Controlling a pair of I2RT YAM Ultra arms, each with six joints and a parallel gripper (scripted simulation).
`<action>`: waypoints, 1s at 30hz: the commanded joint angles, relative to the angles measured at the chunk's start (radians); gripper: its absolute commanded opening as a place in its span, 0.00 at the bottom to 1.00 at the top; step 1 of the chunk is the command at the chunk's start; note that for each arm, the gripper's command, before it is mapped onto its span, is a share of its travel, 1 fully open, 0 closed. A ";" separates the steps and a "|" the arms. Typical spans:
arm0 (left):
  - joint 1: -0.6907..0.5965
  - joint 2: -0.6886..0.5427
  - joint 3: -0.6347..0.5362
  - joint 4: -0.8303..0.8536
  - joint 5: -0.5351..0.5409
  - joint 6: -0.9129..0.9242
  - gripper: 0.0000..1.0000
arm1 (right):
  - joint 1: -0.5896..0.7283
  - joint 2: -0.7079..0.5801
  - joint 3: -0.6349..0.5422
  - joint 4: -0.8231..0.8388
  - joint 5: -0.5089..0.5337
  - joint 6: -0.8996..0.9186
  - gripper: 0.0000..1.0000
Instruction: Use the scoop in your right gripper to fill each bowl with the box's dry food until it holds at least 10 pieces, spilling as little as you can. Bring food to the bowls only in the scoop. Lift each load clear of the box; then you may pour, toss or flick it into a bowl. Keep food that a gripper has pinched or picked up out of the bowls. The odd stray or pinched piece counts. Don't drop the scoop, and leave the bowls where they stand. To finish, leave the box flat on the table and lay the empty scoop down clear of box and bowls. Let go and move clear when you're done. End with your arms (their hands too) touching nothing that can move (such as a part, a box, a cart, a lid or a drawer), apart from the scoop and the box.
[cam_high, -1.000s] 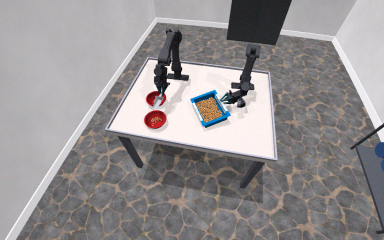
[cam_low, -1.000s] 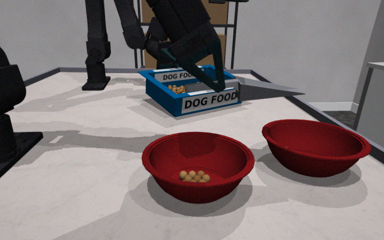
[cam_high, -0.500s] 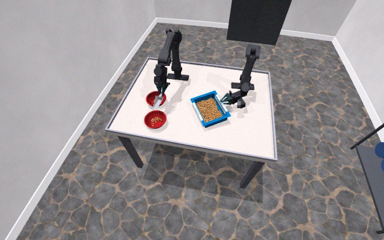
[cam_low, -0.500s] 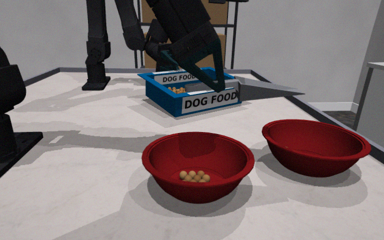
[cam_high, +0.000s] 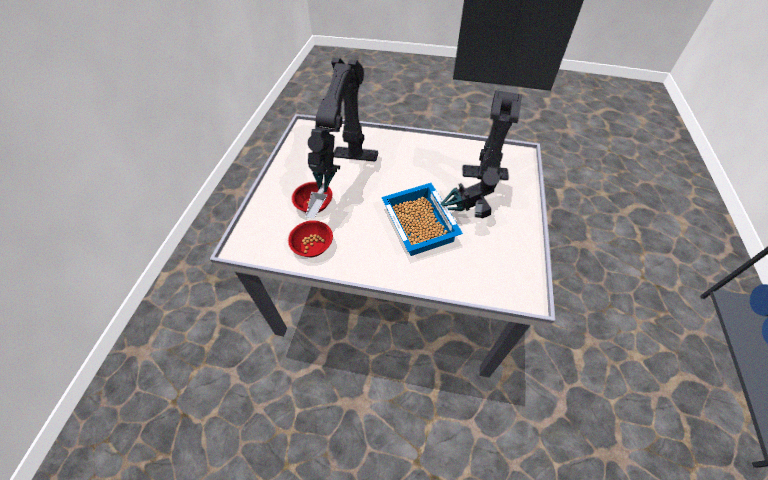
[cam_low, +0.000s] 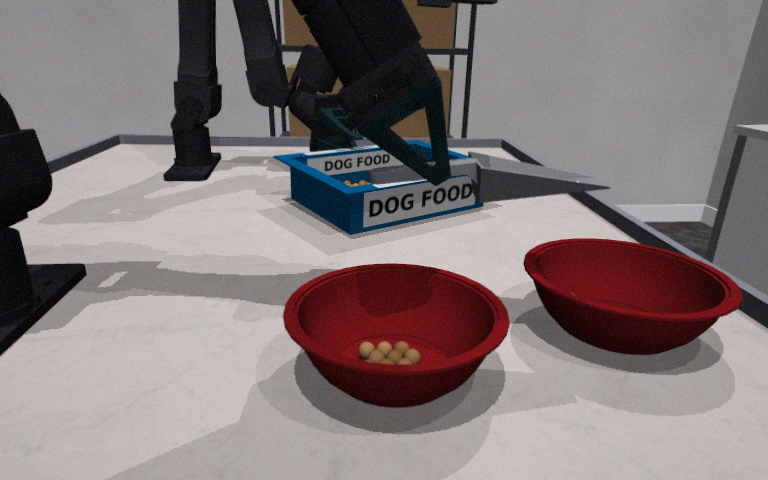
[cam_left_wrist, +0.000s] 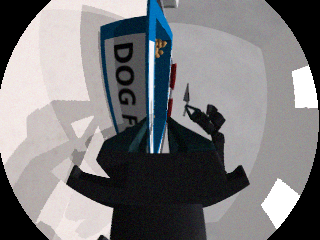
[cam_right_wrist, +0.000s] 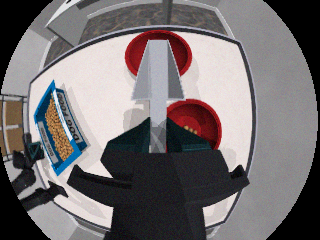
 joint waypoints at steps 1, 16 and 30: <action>0.012 0.017 -0.016 0.076 0.023 0.011 0.26 | -0.005 -0.023 -0.022 0.027 -0.007 -0.002 0.00; 0.025 0.083 -0.019 0.159 0.032 0.017 0.26 | -0.005 -0.023 -0.022 0.027 -0.007 -0.002 0.00; 0.036 0.152 -0.036 0.238 0.036 0.020 0.26 | -0.005 -0.023 -0.022 0.027 -0.007 -0.002 0.00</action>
